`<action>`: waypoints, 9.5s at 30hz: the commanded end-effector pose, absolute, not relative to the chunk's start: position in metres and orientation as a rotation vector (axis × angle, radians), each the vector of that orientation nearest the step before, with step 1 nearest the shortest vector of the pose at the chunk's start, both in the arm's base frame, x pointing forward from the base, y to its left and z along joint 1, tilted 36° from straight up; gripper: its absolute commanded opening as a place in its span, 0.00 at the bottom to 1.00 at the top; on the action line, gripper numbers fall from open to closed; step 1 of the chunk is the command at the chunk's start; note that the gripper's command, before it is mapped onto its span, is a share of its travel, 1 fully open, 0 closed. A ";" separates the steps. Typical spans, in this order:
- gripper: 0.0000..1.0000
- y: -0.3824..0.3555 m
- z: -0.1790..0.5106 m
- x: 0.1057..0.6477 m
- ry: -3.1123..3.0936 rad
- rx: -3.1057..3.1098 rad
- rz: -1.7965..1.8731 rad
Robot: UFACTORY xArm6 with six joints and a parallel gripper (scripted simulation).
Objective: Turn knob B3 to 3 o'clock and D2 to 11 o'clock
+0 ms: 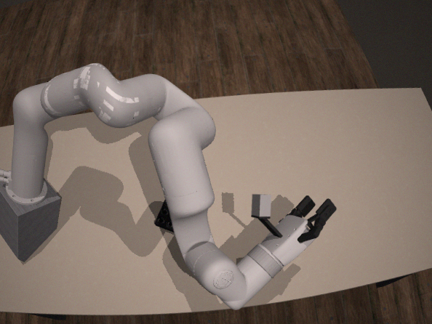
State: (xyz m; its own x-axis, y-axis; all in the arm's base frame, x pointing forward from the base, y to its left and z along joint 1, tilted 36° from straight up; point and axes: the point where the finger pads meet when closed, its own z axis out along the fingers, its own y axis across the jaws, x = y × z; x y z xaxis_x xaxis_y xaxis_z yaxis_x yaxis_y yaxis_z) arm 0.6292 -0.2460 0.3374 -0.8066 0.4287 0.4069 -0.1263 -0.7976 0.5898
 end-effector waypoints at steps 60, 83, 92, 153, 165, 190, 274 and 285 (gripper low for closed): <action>1.00 -0.186 0.265 0.552 0.380 1.866 2.470; 1.00 -0.145 0.210 0.496 -0.016 2.566 2.098; 1.00 -0.129 0.191 0.477 -0.173 2.796 1.902; 1.00 -0.063 0.113 0.399 -0.842 3.470 0.791; 1.00 -0.056 0.105 0.389 -0.920 3.507 0.632; 1.00 -0.056 0.105 0.389 -0.920 3.507 0.632; 1.00 -0.055 0.104 0.387 -0.920 3.507 0.632; 1.00 -0.046 0.101 0.372 -0.920 3.507 0.632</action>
State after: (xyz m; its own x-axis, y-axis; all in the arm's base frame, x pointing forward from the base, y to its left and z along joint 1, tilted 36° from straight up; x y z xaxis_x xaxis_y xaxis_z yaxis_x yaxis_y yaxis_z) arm 0.3773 -0.0493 0.1012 0.8300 -0.5302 0.1730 -0.3553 -0.7418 -0.5688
